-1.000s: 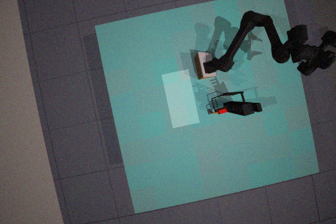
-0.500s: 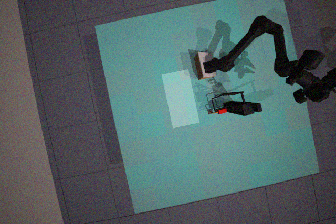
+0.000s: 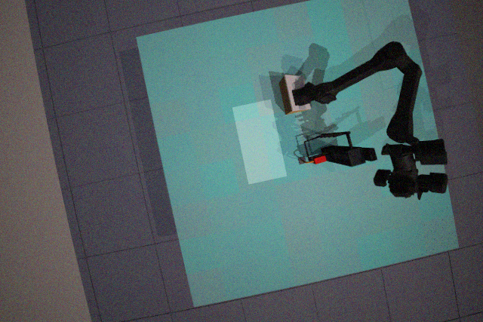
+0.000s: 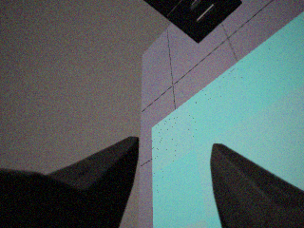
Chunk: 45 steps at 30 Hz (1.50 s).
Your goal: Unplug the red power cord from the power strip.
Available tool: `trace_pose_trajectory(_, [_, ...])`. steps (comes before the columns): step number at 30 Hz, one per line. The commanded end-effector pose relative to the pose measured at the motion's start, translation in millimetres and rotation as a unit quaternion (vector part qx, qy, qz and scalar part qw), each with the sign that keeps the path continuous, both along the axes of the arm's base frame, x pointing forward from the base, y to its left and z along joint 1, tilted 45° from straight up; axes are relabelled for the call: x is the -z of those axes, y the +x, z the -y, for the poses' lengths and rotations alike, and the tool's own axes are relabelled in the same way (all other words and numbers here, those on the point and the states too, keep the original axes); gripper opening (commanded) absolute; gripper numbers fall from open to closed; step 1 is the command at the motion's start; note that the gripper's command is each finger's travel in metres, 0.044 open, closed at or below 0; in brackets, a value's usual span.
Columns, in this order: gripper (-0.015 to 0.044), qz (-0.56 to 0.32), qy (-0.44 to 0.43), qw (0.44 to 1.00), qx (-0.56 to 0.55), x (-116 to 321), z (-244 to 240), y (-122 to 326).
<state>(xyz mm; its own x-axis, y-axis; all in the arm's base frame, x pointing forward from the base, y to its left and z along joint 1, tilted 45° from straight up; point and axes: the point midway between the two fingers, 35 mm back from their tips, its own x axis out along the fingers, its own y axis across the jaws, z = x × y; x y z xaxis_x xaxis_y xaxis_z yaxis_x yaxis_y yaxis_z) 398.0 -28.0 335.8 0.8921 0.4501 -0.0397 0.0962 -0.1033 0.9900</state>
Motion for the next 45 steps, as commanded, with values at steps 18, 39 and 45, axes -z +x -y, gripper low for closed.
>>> trace_pose_trajectory(18, [0.0160,-0.504,0.000,0.863,-0.044,270.7,57.8,-55.2])
trace_pose_trajectory(39, [0.0160,-0.635,0.074,0.756,-0.141,300.9,37.9,-121.2])
trace_pose_trajectory(45, [0.0160,-0.635,0.074,0.756,-0.141,294.0,30.9,-121.5])
